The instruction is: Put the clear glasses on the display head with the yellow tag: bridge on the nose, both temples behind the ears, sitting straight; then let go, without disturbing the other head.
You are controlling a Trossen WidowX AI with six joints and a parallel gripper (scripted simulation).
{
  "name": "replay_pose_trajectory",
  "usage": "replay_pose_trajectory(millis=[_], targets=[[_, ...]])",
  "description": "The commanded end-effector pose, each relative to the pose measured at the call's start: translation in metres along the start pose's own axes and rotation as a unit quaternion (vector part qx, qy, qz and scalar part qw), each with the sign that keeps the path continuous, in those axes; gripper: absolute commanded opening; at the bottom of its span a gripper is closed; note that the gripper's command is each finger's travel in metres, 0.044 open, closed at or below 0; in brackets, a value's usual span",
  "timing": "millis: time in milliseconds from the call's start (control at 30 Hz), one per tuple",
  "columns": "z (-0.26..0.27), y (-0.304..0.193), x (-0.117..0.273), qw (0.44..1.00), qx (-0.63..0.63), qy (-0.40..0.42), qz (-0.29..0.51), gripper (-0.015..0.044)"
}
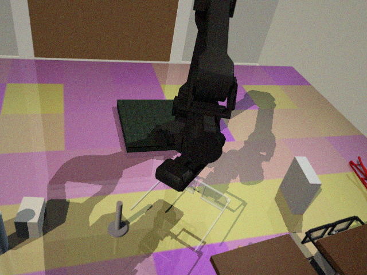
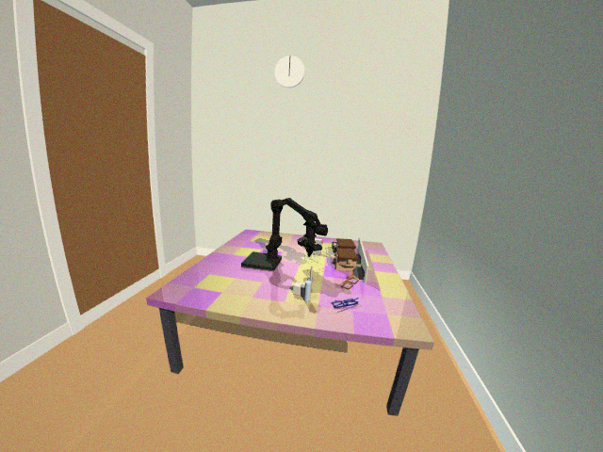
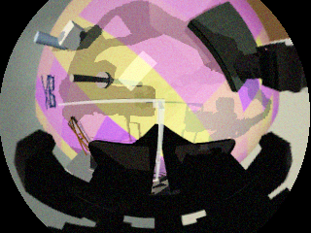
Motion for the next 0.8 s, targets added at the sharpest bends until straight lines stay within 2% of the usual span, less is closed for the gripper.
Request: replay_pose_trajectory(millis=[0,767], targets=[[0.0,0.0,-0.005,1.0,-0.002,0.0,-0.002,0.0],[0.0,0.0,-0.024,1.0,-0.002,0.0,-0.002,0.0]])
Point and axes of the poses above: the point midway between the two fingers, 35 mm back from their tips, its own x axis back along the fingers, its own z axis across the jaws, y = z × x, the point moved 4 cm from there along x, back along the fingers, and after that the axes turned 8 degrees about -x, right-handed, at the moved point
